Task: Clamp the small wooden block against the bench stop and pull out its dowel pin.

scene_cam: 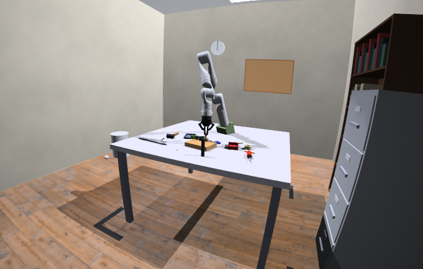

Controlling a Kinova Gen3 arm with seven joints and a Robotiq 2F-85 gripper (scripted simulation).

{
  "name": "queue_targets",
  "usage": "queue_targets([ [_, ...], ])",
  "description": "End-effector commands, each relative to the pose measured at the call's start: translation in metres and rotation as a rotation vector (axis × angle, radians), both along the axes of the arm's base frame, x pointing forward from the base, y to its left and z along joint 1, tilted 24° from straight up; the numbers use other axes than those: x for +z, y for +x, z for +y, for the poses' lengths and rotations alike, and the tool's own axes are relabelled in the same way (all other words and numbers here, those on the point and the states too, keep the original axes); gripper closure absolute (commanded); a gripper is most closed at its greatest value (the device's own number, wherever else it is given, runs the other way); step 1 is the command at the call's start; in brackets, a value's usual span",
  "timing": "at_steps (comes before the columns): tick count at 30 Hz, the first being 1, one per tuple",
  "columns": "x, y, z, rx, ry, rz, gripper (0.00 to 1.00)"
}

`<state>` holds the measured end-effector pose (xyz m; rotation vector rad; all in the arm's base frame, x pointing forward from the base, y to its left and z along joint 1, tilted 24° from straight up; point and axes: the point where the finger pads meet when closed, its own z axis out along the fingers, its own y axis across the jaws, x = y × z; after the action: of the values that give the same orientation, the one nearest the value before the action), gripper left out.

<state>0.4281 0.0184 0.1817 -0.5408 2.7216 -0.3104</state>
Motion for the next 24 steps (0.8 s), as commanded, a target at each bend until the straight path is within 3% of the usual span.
queue_targets([
  [1, 0.0006, 0.0002, 0.0002, -0.002, 0.001, -0.002, 0.90],
  [24, 0.0007, 0.0002, 0.0002, -0.050, 0.021, -0.009, 0.90],
])
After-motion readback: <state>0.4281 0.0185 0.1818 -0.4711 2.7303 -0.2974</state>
